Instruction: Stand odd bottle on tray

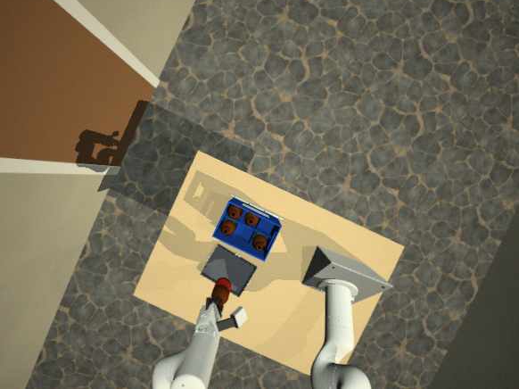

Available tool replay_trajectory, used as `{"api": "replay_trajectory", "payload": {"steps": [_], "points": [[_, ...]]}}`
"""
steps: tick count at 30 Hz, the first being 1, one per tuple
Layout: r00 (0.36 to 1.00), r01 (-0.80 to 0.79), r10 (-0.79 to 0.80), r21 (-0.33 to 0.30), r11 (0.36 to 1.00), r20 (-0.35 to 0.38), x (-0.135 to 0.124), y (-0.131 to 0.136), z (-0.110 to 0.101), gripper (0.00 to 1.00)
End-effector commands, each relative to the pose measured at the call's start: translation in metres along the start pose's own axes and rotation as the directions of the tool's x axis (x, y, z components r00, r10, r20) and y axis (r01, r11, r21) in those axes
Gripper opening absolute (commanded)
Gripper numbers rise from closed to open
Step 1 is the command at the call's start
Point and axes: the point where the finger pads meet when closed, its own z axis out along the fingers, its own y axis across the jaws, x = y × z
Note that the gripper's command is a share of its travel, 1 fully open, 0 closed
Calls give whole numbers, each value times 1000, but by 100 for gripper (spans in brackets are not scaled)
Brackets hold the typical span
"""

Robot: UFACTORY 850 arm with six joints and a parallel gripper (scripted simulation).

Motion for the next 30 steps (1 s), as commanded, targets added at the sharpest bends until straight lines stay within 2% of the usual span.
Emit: {"api": "replay_trajectory", "payload": {"steps": [1,30], "points": [[1000,0,0,2,1000,1,-2,2,-1,0],[1000,0,0,2,1000,1,-14,14,-1,0]]}}
